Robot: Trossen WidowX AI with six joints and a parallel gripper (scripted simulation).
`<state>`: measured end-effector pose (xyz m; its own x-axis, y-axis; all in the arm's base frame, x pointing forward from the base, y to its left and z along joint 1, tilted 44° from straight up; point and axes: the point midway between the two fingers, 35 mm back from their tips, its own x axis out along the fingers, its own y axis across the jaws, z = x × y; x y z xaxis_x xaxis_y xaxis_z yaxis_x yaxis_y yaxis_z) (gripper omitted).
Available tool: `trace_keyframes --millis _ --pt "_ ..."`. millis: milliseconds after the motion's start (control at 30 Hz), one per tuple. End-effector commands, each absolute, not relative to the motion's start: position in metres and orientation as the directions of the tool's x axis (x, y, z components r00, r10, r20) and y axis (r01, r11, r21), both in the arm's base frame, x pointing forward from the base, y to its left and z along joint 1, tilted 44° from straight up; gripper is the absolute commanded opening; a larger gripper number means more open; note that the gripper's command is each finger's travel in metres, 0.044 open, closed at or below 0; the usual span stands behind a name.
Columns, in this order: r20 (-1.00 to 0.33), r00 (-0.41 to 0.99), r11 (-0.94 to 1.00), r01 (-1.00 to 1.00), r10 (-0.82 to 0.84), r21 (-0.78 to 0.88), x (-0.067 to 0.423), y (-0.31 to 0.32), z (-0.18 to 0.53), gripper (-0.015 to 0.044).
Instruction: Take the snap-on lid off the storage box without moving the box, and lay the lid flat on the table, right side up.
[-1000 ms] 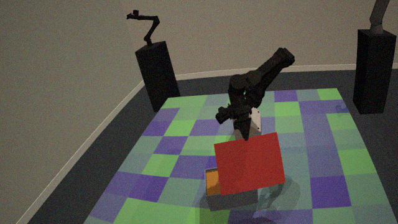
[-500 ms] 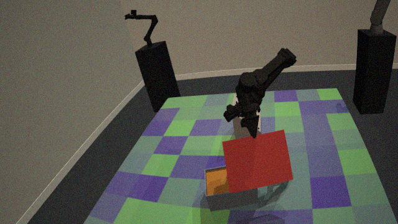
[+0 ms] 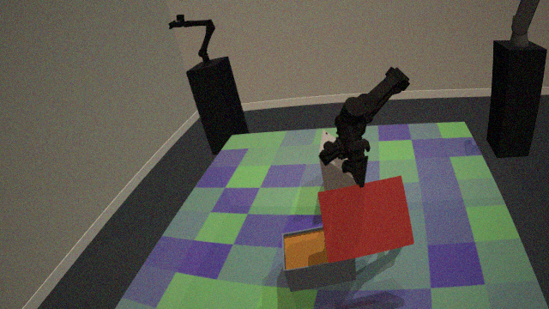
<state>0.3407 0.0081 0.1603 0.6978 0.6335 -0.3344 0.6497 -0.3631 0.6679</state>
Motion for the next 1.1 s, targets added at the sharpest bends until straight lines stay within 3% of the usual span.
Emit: trace_keyframes --millis 0,1067 --pt "-0.336 0.701 -0.367 0.648 0.629 0.667 0.337 0.013 0.166 0.0000" --pt "-0.335 0.701 -0.369 0.649 0.630 0.665 0.311 0.055 0.207 0.0000"
